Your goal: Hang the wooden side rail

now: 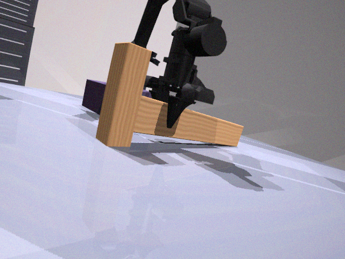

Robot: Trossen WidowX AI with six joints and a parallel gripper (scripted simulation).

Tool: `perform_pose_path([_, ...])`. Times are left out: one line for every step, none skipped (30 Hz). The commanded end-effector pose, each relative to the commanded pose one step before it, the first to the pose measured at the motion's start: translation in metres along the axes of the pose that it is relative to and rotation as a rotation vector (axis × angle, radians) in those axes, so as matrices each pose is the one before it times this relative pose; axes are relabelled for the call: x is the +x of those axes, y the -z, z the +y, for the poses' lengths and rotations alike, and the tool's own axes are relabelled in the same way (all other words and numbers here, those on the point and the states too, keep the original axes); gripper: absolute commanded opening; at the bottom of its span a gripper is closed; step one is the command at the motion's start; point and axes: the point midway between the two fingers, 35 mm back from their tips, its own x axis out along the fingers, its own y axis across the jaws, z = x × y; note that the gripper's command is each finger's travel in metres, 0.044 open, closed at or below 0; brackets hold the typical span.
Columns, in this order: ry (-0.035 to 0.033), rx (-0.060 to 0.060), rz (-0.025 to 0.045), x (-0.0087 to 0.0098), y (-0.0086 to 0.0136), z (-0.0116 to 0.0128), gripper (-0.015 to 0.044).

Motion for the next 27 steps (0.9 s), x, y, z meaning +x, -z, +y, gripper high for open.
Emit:
perform_pose_path([0.01122,-0.0009,0.00404,-0.00134,0.00175,-0.00332,0.0000])
perform_pose_path([0.00000,0.0000,0.00000,0.00017,0.00000,0.00000,0.0000])
perform_pose_path([0.00000,0.0000,0.00000,0.00017,0.00000,0.00000,0.0000])
perform_pose_path([0.00000,0.0000,0.00000,0.00017,0.00000,0.00000,0.0000])
perform_pose_path([0.00000,0.0000,0.00000,0.00017,0.00000,0.00000,0.0000])
perform_pose_path([0.00000,0.0000,0.00000,0.00017,0.00000,0.00000,0.0000])
perform_pose_path([0.00000,0.0000,0.00000,0.00017,0.00000,0.00000,0.0000])
perform_pose_path([0.00000,0.0000,0.00000,0.00017,0.00000,0.00000,0.0000])
perform_pose_path([0.00000,0.0000,0.00000,0.00017,0.00000,0.00000,0.0000])
perform_pose_path([0.00000,0.0000,0.00000,0.00017,0.00000,0.00000,0.0000])
perform_pose_path([0.00000,0.0000,0.00000,0.00017,0.00000,0.00000,0.0000])
perform_pose_path([0.00000,0.0000,0.00000,0.00017,0.00000,0.00000,0.0000])
perform_pose_path([0.00000,0.0000,0.00000,0.00017,0.00000,0.00000,0.0000])
perform_pose_path([0.00000,0.0000,0.00000,0.00017,0.00000,0.00000,0.0000])
perform_pose_path([0.00000,0.0000,0.00000,0.00017,0.00000,0.00000,0.0000])
perform_pose_path([0.00000,0.0000,0.00000,0.00017,0.00000,0.00000,0.0000])
perform_pose_path([0.00000,0.0000,0.00000,0.00017,0.00000,0.00000,0.0000])
perform_pose_path([0.00000,0.0000,0.00000,0.00017,0.00000,0.00000,0.0000])
perform_pose_path([0.00000,0.0000,0.00000,0.00017,0.00000,0.00000,0.0000])
perform_pose_path([0.00000,0.0000,0.00000,0.00017,0.00000,0.00000,0.0000])
perform_pose_path([0.00000,0.0000,0.00000,0.00017,0.00000,0.00000,0.0000])
perform_pose_path([0.00000,0.0000,0.00000,0.00017,0.00000,0.00000,0.0000])
perform_pose_path([0.00000,0.0000,0.00000,0.00017,0.00000,0.00000,0.0000])
perform_pose_path([0.00000,0.0000,0.00000,0.00017,0.00000,0.00000,0.0000])
perform_pose_path([0.00000,0.0000,0.00000,0.00017,0.00000,0.00000,0.0000])
perform_pose_path([0.00000,0.0000,0.00000,0.00017,0.00000,0.00000,0.0000])
perform_pose_path([0.00000,0.0000,0.00000,0.00017,0.00000,0.00000,0.0000])
